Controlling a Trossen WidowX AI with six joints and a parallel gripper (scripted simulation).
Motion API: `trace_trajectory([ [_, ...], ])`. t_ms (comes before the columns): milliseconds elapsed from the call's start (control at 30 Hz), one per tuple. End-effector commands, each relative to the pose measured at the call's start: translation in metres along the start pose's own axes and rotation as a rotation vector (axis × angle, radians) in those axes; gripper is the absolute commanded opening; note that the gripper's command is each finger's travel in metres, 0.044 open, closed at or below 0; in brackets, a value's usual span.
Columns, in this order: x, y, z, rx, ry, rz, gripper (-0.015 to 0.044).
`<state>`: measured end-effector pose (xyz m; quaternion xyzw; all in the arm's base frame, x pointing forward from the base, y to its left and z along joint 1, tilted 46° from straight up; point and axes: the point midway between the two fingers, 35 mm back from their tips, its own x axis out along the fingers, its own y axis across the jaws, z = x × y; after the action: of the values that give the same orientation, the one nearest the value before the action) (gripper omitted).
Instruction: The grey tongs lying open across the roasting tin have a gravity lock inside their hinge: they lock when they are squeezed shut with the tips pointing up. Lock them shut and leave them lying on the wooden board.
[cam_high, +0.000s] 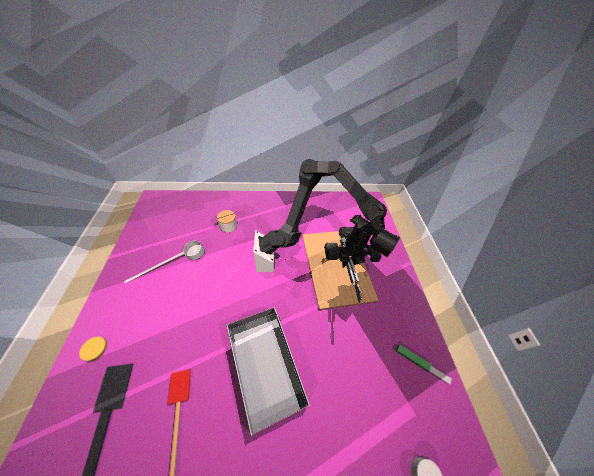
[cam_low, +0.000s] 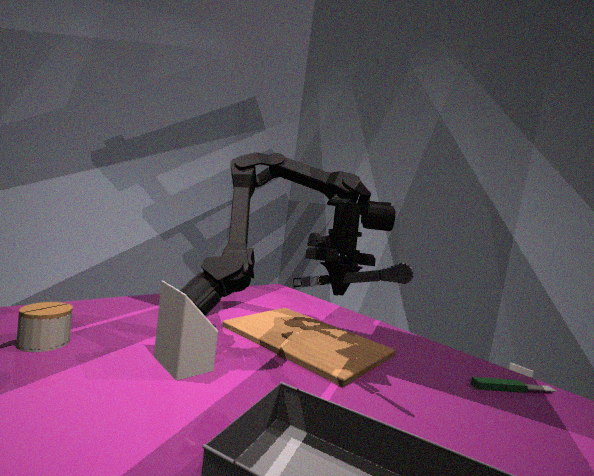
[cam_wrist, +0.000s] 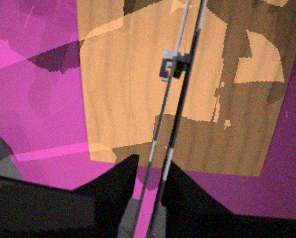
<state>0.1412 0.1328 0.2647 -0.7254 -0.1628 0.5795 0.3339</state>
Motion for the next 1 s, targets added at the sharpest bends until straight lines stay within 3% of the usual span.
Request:
trace_trajectory([
  [0,-0.003,-0.002,0.013,-0.052,-0.010,-0.007,-0.0150],
  [667,-0.030,-0.005,0.076,-0.347,-0.092,-0.104,-0.0150],
  [967,-0.030,-0.005,0.078,-0.356,-0.095,-0.108,-0.0150],
])
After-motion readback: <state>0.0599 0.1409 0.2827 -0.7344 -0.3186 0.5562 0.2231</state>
